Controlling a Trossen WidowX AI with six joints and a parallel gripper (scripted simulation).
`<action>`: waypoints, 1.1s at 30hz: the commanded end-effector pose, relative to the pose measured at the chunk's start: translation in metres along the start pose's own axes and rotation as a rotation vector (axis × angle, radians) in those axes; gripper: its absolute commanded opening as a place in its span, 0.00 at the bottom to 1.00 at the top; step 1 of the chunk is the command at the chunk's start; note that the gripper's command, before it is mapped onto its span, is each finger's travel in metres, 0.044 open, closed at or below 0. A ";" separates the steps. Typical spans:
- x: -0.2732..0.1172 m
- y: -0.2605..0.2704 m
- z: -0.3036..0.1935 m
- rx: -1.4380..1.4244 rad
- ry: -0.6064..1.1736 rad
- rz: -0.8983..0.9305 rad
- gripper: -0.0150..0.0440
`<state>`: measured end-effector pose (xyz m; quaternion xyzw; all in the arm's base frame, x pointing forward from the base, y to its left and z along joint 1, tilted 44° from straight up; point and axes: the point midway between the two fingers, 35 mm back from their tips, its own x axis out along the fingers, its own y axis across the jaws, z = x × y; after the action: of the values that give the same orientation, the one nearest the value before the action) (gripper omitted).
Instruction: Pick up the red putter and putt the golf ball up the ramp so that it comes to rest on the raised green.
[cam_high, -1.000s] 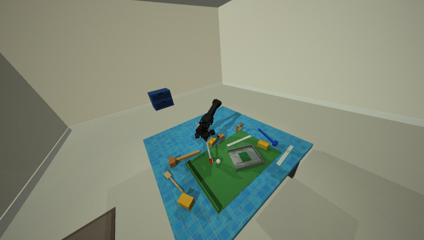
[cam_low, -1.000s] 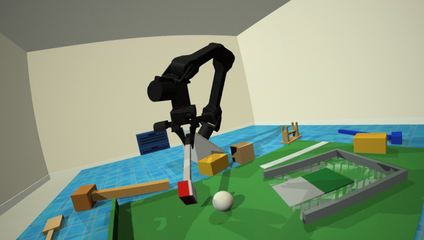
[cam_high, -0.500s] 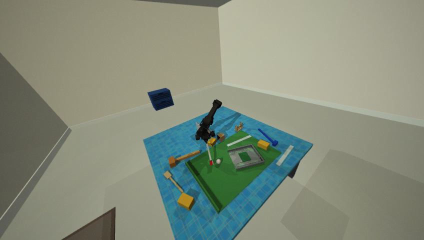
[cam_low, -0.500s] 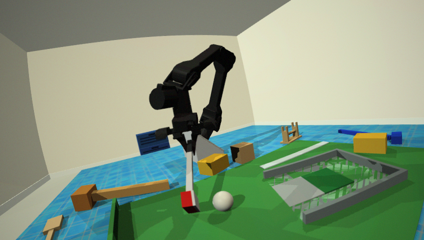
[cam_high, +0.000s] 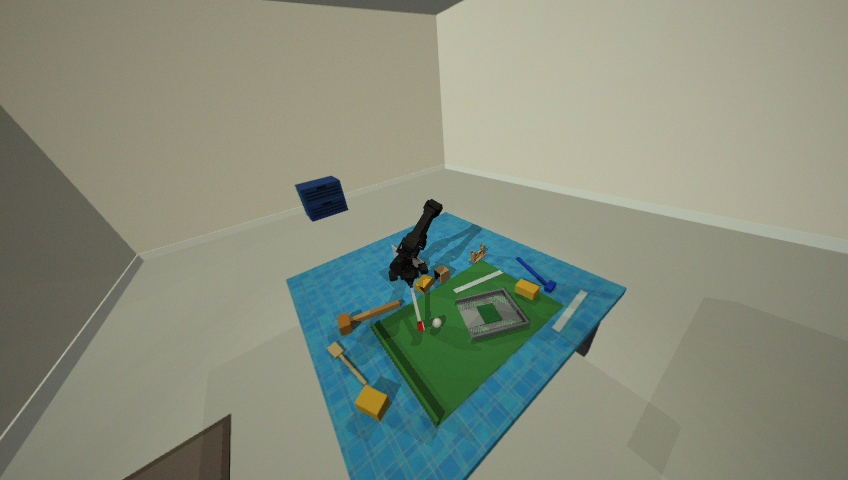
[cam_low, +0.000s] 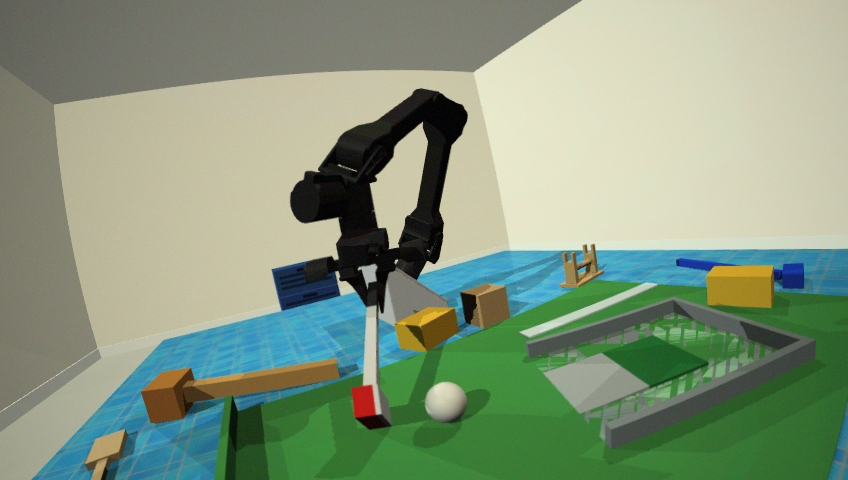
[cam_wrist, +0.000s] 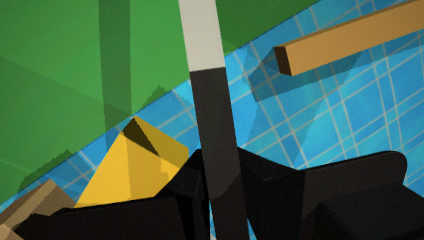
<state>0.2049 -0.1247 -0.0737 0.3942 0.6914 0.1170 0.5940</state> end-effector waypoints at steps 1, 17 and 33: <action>0.000 -0.019 0.002 0.004 -0.013 -0.002 0.25; -0.003 0.051 0.009 0.010 -0.015 -0.007 0.25; -0.017 0.119 0.004 0.004 -0.011 0.005 0.25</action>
<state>0.2526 -0.0487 0.0024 0.3997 0.6935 0.1171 0.5879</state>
